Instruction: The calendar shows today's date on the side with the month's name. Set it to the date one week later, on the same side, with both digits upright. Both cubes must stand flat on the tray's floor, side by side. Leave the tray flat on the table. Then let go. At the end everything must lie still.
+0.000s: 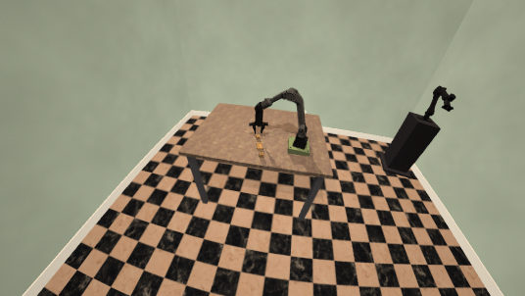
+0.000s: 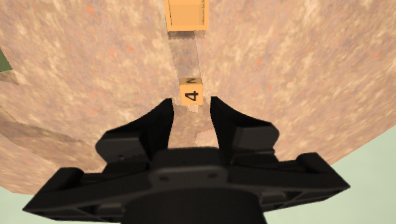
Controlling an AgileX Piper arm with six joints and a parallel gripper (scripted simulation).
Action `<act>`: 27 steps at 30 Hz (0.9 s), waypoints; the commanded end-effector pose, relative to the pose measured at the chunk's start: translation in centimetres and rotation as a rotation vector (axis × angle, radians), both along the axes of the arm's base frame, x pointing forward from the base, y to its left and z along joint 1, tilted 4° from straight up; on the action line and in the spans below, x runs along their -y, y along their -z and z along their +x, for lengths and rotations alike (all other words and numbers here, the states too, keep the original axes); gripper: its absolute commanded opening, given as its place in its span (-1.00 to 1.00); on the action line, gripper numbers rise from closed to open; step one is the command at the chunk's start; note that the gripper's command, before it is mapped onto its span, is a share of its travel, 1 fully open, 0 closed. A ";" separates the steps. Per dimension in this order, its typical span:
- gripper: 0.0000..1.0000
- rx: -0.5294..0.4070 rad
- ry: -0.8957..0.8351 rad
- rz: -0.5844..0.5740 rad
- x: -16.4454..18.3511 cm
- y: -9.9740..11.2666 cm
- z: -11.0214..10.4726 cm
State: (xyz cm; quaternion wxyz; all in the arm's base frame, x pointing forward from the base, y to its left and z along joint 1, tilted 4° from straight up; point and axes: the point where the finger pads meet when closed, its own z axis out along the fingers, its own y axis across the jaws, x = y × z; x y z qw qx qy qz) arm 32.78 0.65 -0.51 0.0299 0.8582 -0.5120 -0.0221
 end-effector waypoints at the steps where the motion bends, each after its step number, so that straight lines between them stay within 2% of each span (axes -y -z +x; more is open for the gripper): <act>1: 0.20 -0.004 -0.001 -0.001 0.1 0.4 -0.1; 15: 0.20 -0.003 -0.001 -0.001 0.1 1.5 -0.1; 27: 0.20 -0.002 -0.001 -0.001 0.1 1.6 -0.1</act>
